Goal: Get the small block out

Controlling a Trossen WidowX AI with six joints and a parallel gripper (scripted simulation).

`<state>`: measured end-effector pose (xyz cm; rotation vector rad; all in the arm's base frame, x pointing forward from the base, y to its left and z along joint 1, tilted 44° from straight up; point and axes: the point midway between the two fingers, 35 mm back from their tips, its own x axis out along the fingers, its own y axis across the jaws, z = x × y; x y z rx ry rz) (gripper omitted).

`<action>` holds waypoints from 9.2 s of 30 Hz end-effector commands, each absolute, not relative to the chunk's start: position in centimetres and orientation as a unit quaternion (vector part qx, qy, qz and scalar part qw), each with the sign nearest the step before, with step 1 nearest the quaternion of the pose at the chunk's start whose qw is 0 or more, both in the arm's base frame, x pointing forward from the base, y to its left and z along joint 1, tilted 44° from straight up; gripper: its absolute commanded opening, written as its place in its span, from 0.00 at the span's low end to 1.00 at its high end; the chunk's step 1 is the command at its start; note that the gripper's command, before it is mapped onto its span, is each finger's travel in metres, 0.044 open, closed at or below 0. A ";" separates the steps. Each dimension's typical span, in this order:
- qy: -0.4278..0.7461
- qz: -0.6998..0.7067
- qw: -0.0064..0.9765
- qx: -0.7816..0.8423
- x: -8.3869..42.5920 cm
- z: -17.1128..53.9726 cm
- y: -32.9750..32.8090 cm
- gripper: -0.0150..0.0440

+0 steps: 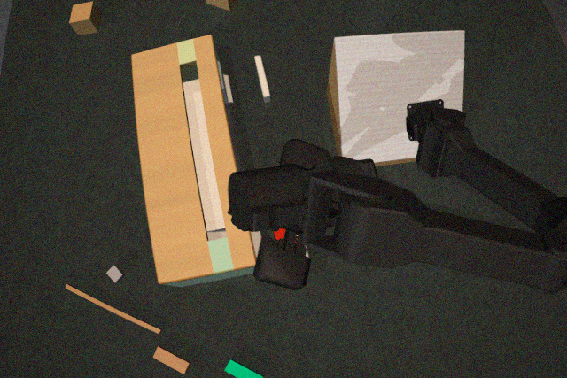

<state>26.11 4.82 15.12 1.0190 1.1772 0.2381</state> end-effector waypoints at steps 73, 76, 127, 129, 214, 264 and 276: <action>-0.223 0.476 0.296 -0.797 26.5 10.8 9.2 0.74; -0.223 0.476 0.296 -0.797 26.6 10.4 9.6 0.74; -0.225 0.476 0.295 -0.797 26.4 11.1 9.2 0.25; -0.226 0.475 0.295 -0.798 26.2 11.8 8.6 0.25; 0.506 0.235 0.746 0.364 23.2 14.5 3.6 0.25; 0.466 -0.264 0.033 0.844 21.8 17.8 1.3 0.25; 0.392 -0.349 -0.174 0.833 21.5 18.6 0.8 0.25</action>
